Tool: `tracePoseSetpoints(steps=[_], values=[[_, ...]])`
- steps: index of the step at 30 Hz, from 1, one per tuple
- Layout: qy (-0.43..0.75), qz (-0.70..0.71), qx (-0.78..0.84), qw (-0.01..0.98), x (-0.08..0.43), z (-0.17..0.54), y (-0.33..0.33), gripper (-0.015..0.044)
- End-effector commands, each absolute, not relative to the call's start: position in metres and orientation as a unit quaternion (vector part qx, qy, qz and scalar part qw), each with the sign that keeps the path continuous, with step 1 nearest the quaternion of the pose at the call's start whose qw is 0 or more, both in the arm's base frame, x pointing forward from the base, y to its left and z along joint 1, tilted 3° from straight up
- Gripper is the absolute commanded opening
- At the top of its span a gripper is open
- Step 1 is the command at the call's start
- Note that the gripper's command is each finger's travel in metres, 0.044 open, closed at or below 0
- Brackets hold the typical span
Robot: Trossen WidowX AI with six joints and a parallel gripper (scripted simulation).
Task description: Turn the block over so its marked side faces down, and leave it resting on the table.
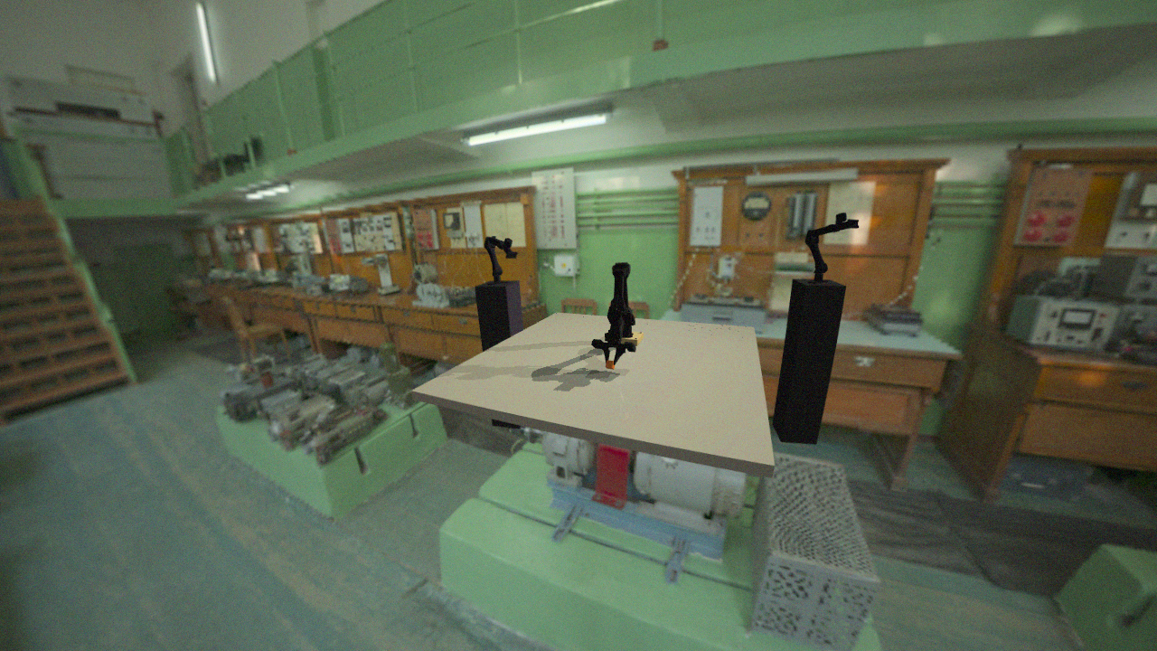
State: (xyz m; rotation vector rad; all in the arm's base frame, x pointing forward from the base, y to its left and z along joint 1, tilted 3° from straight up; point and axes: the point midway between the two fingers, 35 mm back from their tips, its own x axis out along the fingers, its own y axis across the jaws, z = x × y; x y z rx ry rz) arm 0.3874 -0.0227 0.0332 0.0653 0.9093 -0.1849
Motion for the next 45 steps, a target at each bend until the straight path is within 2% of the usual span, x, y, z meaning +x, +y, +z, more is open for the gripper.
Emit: tracePoseSetpoints(steps=[1, 24, 43, 45], values=[[0.423, -0.092, 0.031, 0.901, 0.386, 0.021, -0.023, 0.0], [0.258, -0.09, 0.002, 0.962, 0.377, 0.014, -0.023, 0.0], [0.243, -0.091, 0.0, 0.966, 0.376, 0.014, -0.023, 0.0], [0.243, -0.091, 0.0, 0.966, 0.376, 0.014, -0.023, 0.0052]])
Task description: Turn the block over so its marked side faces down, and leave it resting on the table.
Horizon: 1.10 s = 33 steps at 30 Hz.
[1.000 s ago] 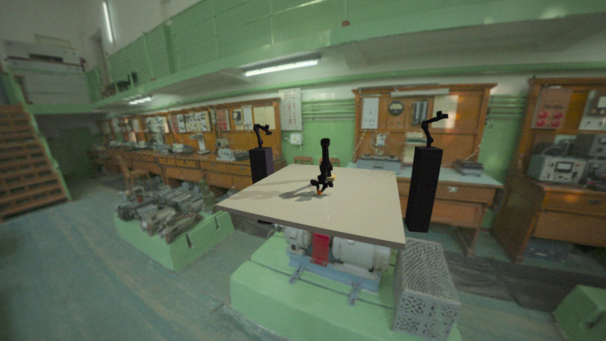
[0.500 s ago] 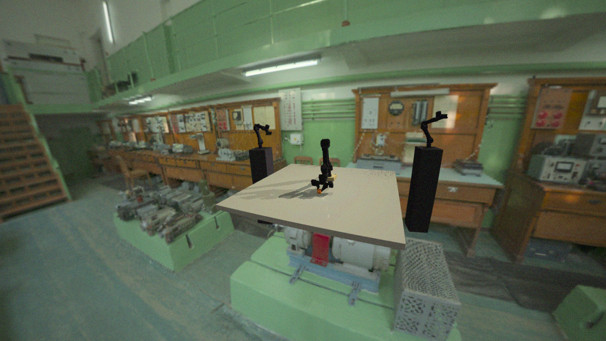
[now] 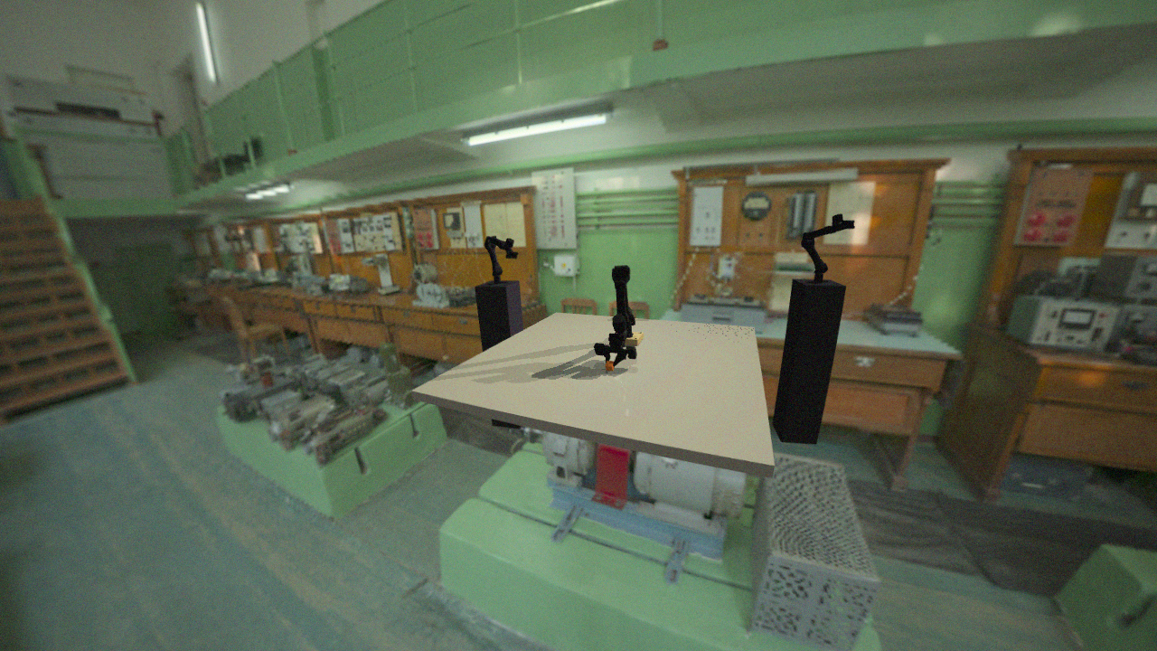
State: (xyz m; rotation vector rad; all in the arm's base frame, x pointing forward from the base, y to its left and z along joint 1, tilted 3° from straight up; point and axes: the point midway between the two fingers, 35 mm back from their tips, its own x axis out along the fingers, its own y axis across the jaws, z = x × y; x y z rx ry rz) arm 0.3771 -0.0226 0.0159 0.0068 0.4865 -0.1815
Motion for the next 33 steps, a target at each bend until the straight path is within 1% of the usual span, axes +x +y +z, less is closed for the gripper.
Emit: tracePoseSetpoints(steps=[1, 15, 33], values=[[0.243, -0.091, 0.0, 0.966, 0.3757, 0.0141, -0.023, 0.0079], [0.243, -0.091, 0.0, 0.966, 0.3757, 0.0141, -0.023, 0.044], [0.243, -0.091, 0.0, 0.966, 0.3757, 0.0141, -0.023, 0.044]])
